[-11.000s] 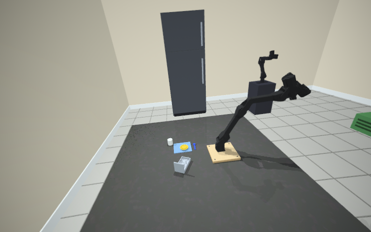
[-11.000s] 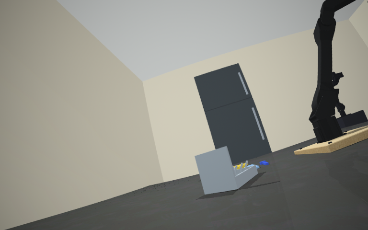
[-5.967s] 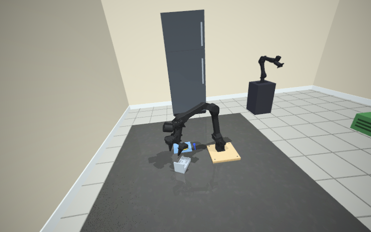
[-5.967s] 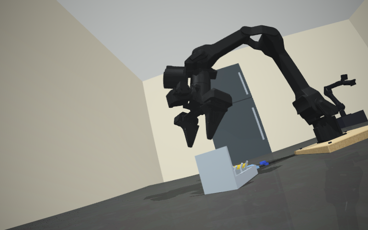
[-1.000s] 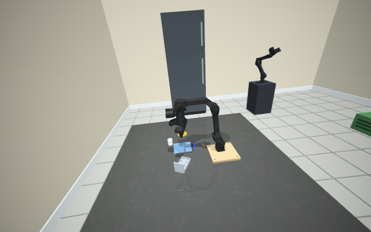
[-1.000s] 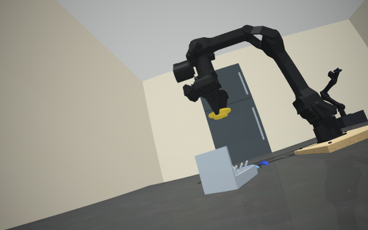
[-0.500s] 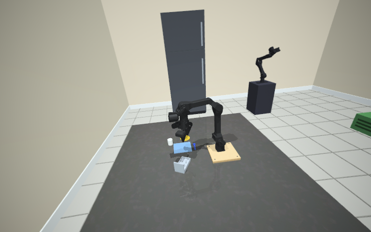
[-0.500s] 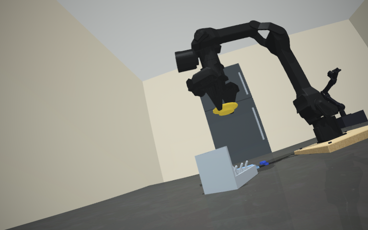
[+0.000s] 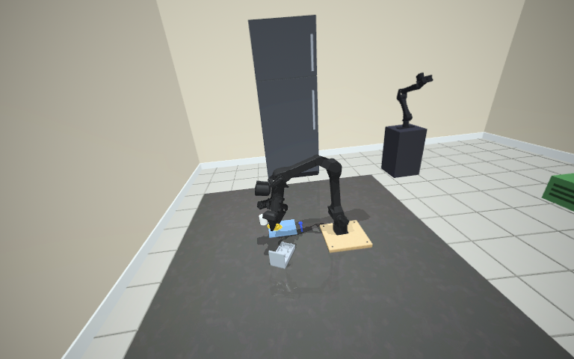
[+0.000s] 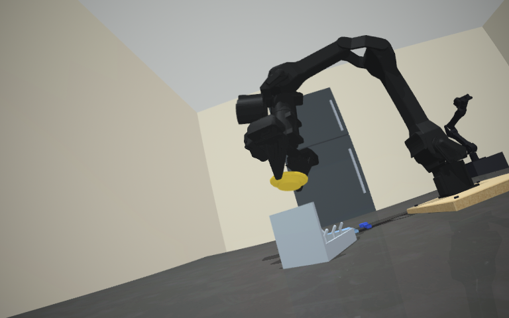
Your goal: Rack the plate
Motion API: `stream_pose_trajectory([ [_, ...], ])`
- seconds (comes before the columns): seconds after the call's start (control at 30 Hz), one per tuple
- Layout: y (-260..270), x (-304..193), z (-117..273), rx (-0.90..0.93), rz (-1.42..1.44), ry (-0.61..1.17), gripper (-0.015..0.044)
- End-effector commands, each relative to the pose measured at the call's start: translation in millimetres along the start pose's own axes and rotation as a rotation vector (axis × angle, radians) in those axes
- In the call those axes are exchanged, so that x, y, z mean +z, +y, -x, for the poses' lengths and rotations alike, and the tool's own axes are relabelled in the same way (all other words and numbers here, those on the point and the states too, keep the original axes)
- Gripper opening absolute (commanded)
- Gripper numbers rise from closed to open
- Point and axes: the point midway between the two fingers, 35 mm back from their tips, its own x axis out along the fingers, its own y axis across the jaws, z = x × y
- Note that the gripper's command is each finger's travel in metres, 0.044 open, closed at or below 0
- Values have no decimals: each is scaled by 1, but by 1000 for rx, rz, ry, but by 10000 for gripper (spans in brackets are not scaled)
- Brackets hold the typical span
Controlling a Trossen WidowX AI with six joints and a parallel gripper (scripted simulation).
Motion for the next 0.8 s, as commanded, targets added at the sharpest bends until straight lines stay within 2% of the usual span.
stream_pose_trajectory([
  [0.0,3,10,-15,75,28,-21,0],
  [0.77,8,51,-67,468,261,-236,0],
])
